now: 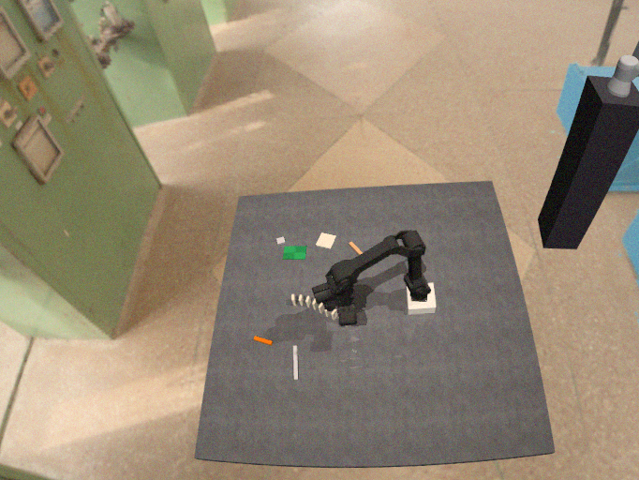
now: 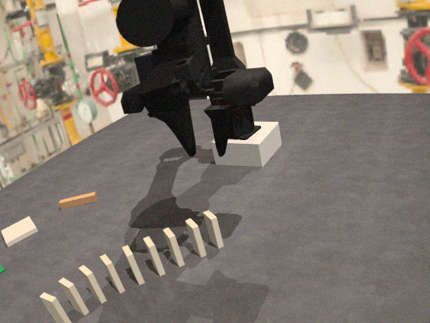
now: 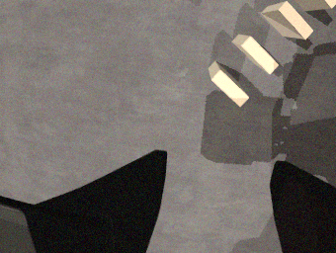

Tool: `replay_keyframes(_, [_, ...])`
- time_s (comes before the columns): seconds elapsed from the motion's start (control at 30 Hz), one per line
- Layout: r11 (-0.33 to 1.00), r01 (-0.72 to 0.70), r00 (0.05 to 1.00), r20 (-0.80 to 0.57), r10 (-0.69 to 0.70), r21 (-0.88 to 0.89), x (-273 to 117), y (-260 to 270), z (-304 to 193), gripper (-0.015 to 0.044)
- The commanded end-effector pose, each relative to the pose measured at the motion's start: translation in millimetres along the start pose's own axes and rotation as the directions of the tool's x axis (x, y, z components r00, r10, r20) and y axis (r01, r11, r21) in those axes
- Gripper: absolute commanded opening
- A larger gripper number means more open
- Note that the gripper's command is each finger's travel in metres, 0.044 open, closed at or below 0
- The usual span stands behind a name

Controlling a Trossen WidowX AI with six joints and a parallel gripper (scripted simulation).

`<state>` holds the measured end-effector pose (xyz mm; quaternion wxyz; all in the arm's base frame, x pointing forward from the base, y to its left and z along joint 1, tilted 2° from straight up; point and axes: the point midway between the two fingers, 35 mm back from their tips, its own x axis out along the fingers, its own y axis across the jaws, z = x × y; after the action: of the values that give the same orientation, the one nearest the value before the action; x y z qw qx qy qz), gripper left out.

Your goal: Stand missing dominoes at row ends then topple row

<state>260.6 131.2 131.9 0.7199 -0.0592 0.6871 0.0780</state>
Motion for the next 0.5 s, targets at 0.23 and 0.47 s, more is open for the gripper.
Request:
replay_keyframes(0.23, [0.610, -0.001, 1.000, 0.002, 0.004, -0.792, 36, 11, -20, 0.0000])
replay_keyframes(0.47, [0.610, -0.001, 1.000, 0.002, 0.004, -0.792, 36, 11, -20, 0.0000])
